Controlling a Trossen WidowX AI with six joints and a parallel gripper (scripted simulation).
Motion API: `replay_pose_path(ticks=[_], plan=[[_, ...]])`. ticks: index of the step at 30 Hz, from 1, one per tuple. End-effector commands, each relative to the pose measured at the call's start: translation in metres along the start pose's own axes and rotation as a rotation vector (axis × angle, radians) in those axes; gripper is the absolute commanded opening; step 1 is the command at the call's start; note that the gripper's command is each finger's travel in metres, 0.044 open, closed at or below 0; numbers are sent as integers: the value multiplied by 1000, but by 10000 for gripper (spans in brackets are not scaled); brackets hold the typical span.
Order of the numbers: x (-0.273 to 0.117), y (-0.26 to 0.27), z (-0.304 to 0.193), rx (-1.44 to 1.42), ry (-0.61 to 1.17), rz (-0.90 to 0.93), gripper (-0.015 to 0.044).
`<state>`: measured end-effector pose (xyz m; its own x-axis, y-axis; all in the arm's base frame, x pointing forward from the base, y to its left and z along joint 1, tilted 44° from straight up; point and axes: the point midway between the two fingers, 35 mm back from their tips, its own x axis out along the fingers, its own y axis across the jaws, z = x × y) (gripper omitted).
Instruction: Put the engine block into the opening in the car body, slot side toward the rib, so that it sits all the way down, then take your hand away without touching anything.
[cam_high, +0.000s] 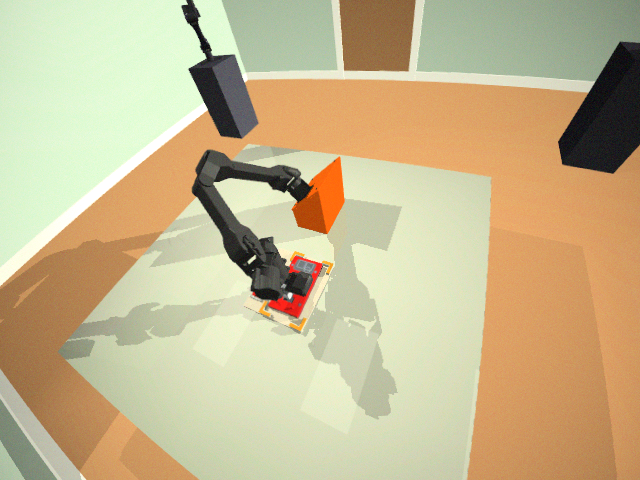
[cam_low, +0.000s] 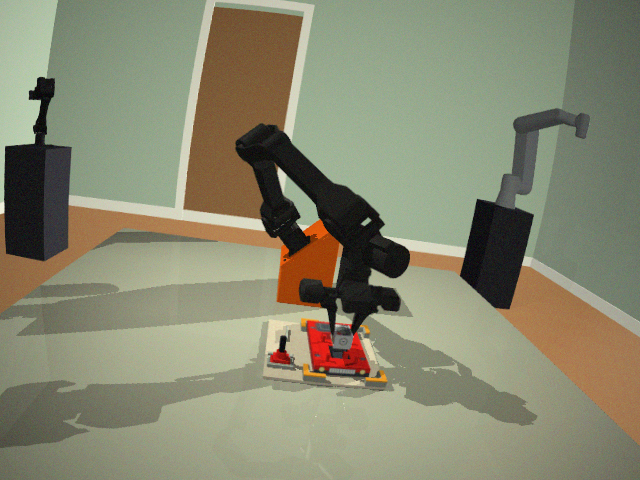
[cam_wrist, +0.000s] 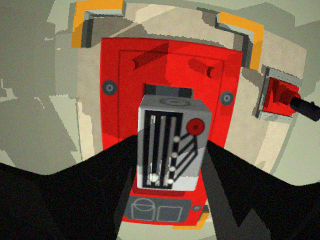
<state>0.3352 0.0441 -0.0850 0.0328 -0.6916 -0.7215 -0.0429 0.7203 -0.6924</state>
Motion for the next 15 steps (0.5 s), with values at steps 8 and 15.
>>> replay_pose_path(ticks=[8,15], plan=[[-2,3,2,17,-4,4,160],[-2,3,2,16,-4,4,160]])
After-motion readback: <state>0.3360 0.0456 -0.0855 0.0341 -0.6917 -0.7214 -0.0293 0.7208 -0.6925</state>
